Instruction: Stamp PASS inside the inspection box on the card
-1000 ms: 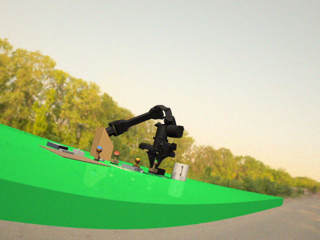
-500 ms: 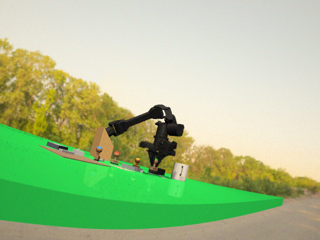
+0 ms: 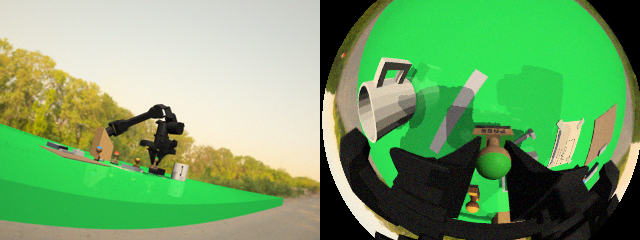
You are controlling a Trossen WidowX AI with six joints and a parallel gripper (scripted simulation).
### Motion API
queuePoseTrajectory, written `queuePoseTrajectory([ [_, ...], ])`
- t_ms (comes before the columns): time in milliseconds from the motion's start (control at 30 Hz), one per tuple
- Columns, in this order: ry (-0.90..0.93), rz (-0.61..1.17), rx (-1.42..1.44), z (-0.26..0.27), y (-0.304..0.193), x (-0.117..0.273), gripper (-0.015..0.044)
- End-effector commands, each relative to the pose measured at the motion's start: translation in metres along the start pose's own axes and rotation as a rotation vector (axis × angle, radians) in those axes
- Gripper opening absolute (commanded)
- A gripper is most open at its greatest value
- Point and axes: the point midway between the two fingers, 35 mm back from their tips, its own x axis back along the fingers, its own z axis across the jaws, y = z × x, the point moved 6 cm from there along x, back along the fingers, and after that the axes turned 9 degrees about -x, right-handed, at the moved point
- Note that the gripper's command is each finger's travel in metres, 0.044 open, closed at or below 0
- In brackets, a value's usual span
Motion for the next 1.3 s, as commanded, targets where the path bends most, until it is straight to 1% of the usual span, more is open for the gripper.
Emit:
queuePoseTrajectory([
  [0, 0.002, 0.002, 0.001, 0.000, 0.000, 0.002, 0.0000],
  [1267, 0.002, 0.002, 0.001, 0.000, 0.000, 0.021, 0.0000],
])
